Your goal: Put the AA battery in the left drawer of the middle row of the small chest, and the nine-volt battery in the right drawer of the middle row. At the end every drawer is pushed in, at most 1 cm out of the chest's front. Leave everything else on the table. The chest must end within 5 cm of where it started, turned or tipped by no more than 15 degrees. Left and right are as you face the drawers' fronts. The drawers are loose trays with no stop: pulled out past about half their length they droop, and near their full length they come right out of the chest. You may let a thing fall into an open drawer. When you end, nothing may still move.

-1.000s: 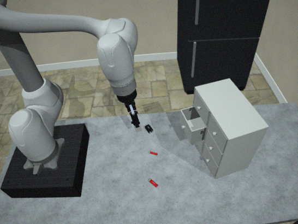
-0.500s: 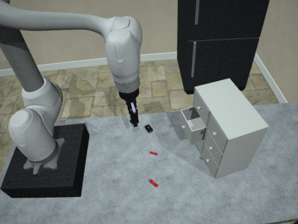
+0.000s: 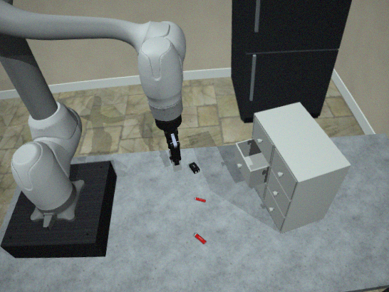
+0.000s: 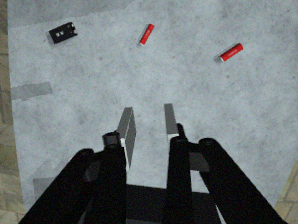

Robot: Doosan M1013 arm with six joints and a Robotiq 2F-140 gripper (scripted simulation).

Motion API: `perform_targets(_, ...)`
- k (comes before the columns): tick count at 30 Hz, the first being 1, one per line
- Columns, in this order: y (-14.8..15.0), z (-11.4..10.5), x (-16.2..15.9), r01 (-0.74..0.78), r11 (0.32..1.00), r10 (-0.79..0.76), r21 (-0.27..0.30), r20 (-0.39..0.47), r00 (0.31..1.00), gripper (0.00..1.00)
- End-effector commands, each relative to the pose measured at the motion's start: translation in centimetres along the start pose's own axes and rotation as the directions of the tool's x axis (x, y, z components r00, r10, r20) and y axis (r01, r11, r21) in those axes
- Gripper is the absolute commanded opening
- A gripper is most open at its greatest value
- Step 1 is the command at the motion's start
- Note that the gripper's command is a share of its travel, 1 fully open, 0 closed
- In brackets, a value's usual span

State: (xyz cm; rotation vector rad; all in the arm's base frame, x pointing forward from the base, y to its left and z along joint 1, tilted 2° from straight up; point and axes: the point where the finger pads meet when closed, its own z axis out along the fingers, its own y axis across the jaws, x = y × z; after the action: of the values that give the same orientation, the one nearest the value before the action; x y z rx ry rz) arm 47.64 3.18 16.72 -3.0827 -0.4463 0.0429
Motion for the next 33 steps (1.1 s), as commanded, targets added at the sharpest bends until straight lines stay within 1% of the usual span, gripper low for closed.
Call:
perform_targets(1,0.0,0.0,0.0,0.002,1.0,-0.002,0.0,0.0,1.0,0.2)
perform_targets(5,0.4,0.4,0.2,0.049,0.999,-0.049,0.0,0.0,0.999,0.2)
perform_targets(9,1.4,1.6,0.6,0.19,0.982,-0.19,0.0,0.0,0.982,0.2)
perform_targets(11,1.4,1.6,0.6,0.19,0.982,-0.19,0.0,0.0,0.982,0.2)
perform_targets(14,2.8,3.0,1.1,0.359,0.933,-0.359,0.0,0.0,0.933,0.2)
perform_targets(17,4.5,5.0,1.7,0.549,0.836,-0.549,-0.001,0.0,0.836,0.2)
perform_targets(20,6.6,7.2,2.2,0.674,0.739,-0.674,-0.004,0.006,0.739,0.2)
perform_targets(25,10.1,11.3,2.6,0.847,0.531,-0.847,-0.007,0.023,0.531,0.2)
perform_targets(26,10.1,11.3,2.6,0.875,0.485,-0.874,-0.005,0.023,0.485,0.2)
perform_targets(28,10.1,11.3,2.6,0.875,0.485,-0.874,-0.005,0.023,0.485,0.2)
perform_targets(29,10.8,12.1,2.6,0.94,0.341,-0.94,-0.002,0.024,0.341,0.2)
perform_targets(31,12.0,13.6,2.6,0.965,0.263,-0.964,-0.001,0.031,0.263,0.2)
perform_targets(33,13.1,14.9,2.5,0.987,0.159,-0.987,0.002,0.034,0.159,0.2)
